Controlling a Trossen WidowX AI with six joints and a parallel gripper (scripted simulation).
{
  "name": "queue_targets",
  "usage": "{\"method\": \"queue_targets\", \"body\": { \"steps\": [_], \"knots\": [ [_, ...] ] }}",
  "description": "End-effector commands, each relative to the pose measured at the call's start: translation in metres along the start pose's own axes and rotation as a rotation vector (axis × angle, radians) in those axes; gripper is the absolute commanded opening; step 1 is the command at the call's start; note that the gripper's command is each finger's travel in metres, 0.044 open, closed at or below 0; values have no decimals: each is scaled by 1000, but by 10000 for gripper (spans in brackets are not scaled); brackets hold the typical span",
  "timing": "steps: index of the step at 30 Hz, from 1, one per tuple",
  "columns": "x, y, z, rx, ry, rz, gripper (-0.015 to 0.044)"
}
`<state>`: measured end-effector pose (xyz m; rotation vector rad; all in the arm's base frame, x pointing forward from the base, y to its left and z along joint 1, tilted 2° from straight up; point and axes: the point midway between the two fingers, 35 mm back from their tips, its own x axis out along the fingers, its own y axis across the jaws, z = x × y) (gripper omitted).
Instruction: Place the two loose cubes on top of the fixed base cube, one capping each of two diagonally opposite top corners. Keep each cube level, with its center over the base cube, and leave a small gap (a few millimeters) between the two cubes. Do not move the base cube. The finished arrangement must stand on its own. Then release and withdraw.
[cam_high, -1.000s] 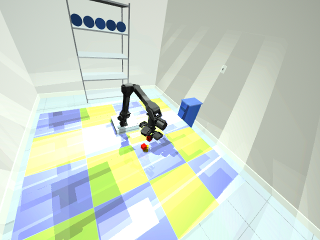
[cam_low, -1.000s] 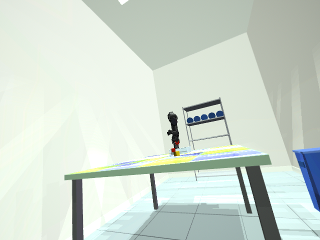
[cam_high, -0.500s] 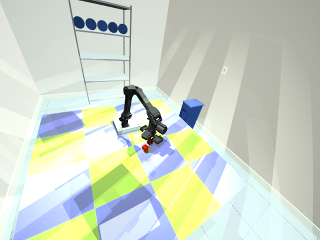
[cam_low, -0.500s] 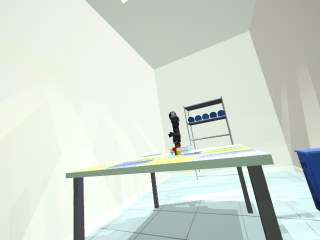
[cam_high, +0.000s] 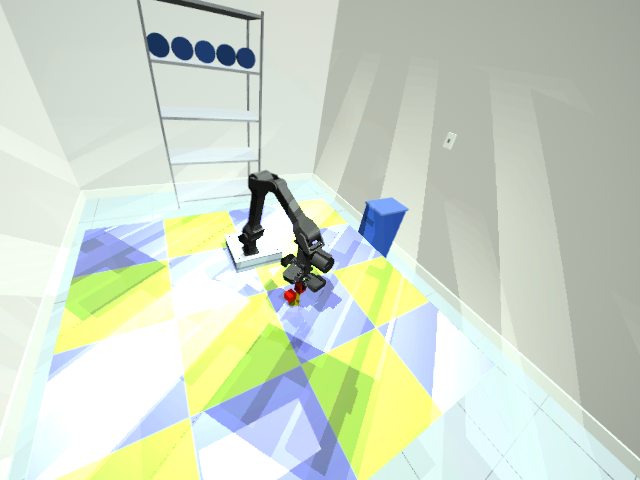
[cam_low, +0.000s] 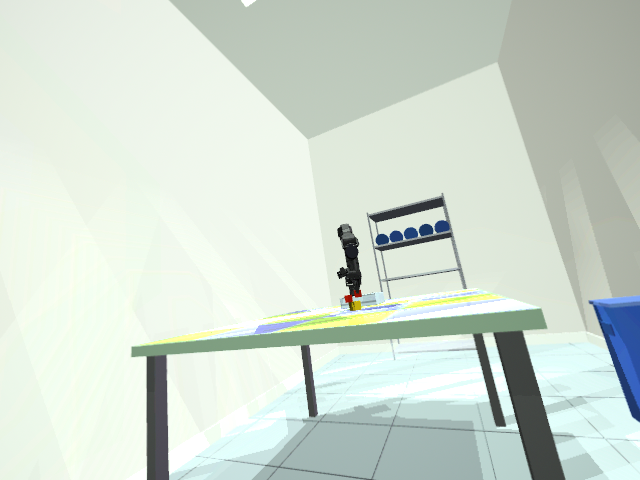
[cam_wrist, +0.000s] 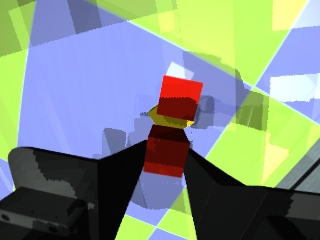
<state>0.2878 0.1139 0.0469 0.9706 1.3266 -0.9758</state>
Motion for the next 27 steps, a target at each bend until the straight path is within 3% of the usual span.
{"method": "queue_targets", "body": {
  "steps": [1, 27],
  "knots": [
    [11, -1, -1, -2, 4, -7, 105],
    [14, -1, -1, -5, 4, -7, 105]
  ]
}}
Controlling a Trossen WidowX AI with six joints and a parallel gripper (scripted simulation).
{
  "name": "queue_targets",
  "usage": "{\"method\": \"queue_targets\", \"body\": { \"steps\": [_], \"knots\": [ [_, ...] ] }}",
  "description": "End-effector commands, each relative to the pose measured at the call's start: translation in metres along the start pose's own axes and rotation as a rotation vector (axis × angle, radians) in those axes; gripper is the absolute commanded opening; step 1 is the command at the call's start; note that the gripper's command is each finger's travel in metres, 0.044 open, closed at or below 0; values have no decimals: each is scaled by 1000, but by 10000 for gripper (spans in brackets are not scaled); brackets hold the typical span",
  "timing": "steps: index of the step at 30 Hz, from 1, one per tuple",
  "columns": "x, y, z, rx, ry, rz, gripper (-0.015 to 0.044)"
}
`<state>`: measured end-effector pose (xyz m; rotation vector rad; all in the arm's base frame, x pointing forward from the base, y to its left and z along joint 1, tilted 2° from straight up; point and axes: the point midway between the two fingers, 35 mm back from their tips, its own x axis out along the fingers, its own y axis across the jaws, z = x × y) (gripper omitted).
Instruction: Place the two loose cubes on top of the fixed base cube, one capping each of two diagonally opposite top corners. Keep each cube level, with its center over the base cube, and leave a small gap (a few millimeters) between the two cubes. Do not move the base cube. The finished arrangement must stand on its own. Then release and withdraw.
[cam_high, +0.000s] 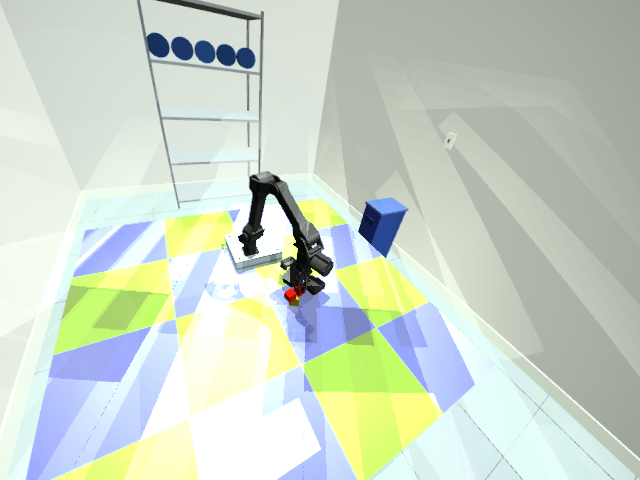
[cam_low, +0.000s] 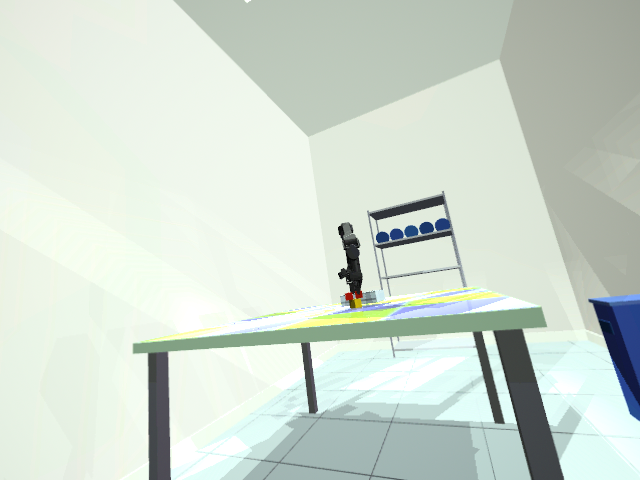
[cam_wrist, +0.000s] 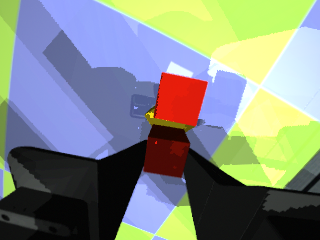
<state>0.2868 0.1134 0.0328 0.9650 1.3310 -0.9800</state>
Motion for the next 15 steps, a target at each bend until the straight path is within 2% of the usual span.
{"method": "queue_targets", "body": {
  "steps": [1, 4, 15],
  "knots": [
    [0, 0, -1, -3, 4, 0, 131],
    [0, 0, -1, -3, 4, 0, 205],
    [-13, 0, 0, 0, 0, 0, 205]
  ]
}}
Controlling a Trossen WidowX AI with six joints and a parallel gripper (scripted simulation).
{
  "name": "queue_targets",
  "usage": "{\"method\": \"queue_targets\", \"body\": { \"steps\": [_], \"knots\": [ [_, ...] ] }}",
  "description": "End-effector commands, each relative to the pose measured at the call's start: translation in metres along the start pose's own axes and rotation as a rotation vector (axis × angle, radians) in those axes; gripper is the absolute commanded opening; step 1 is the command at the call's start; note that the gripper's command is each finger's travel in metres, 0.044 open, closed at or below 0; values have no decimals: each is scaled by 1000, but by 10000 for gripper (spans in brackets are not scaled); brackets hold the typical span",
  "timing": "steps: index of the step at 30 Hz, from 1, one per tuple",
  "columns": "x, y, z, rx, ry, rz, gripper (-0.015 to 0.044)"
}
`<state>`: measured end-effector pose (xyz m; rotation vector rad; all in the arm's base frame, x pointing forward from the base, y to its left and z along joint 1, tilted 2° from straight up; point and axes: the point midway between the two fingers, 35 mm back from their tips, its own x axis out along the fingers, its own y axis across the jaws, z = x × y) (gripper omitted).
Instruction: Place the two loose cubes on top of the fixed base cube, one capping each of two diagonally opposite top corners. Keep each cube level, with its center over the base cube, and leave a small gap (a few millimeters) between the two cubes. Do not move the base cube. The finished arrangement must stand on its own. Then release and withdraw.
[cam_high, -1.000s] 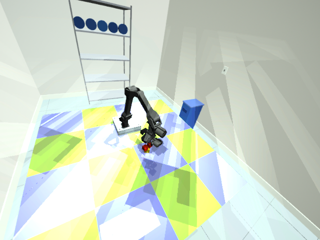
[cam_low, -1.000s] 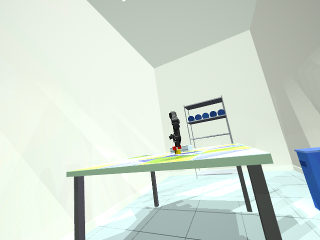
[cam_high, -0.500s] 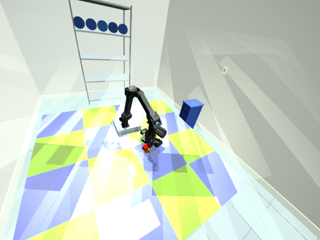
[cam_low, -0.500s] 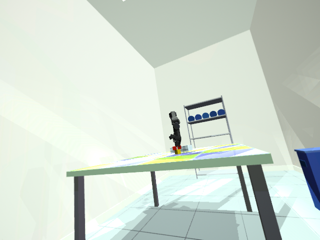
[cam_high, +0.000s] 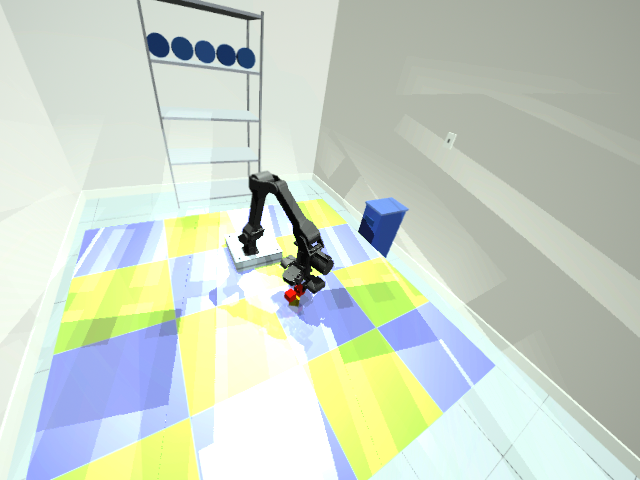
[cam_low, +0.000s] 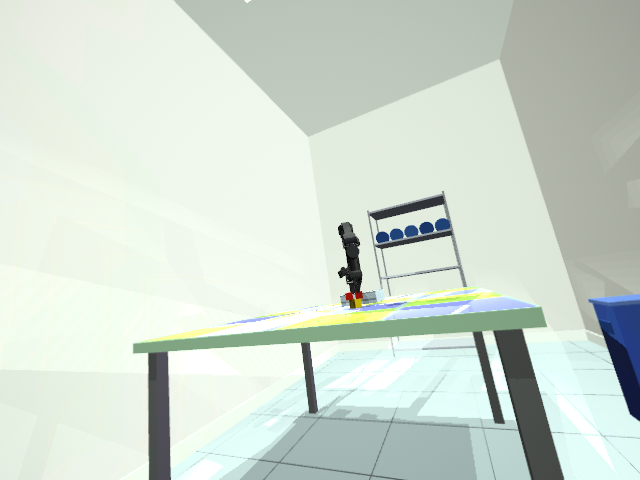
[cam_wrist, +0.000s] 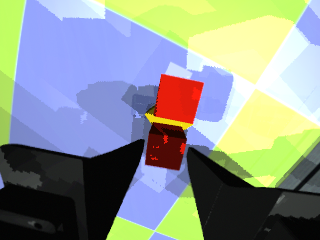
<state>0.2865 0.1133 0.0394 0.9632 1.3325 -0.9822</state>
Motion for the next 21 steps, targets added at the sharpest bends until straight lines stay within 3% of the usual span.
{"method": "queue_targets", "body": {
  "steps": [1, 21],
  "knots": [
    [-8, 0, 0, 0, 0, 3, 205],
    [-46, 0, 0, 0, 0, 3, 205]
  ]
}}
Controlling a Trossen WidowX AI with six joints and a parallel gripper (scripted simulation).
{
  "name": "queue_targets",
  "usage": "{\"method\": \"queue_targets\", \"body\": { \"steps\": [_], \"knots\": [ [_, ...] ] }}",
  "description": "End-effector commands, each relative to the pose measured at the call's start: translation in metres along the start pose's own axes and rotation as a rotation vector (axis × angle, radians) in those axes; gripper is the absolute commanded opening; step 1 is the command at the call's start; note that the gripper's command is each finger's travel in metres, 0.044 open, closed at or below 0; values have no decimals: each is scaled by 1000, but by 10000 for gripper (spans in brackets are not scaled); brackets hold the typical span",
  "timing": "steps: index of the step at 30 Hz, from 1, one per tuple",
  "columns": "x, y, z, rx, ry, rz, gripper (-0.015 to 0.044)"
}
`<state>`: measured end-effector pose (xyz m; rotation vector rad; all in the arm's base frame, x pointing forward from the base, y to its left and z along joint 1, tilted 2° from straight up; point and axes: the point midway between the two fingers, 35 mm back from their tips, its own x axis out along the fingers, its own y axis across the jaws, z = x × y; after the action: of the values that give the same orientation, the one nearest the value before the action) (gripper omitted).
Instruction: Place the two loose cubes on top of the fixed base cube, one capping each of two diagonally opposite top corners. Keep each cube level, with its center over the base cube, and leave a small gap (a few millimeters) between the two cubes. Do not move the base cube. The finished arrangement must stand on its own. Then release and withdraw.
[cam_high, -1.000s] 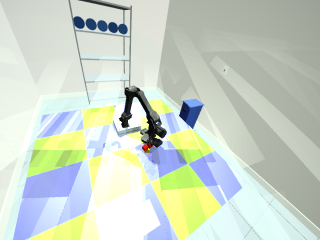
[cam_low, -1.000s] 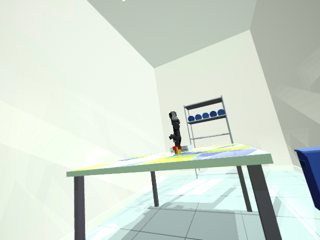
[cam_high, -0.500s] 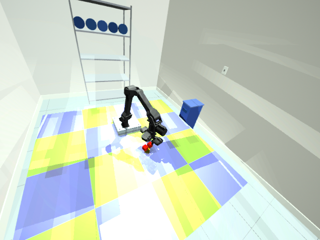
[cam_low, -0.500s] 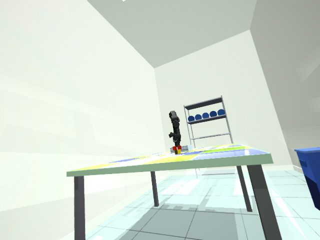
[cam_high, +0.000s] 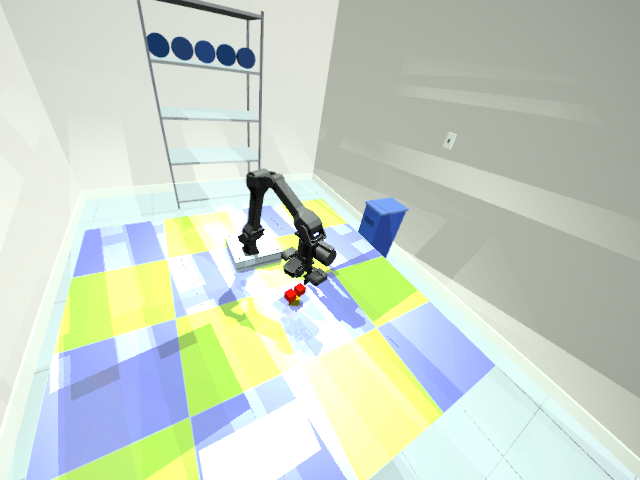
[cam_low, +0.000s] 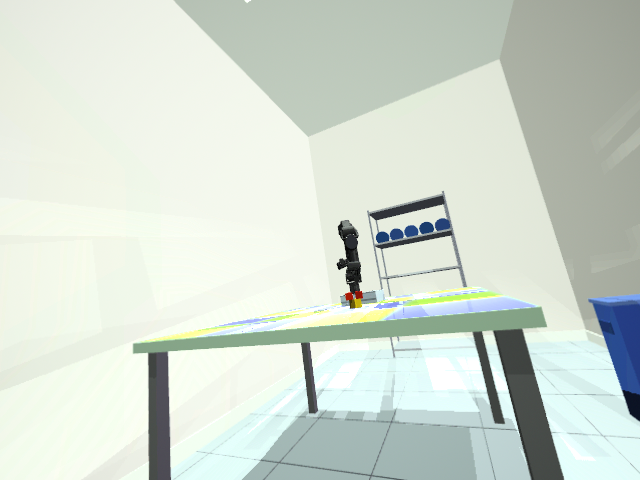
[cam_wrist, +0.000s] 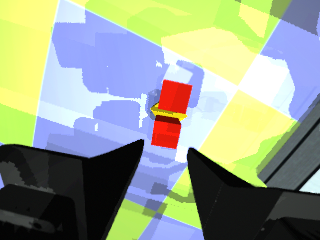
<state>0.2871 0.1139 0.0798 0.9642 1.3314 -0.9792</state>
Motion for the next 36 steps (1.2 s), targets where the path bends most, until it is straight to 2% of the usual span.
{"method": "queue_targets", "body": {
  "steps": [1, 8, 13, 16, 21, 36],
  "knots": [
    [-8, 0, 0, 1, 0, 0, 205],
    [-16, 0, 0, 1, 0, 0, 205],
    [-17, 0, -2, 0, 0, 2, 336],
    [-18, -1, -37, 0, 3, 2, 400],
    [-20, -15, -102, -1, 8, 1, 400],
    [-20, -16, -104, -1, 9, 0, 400]
  ]
}}
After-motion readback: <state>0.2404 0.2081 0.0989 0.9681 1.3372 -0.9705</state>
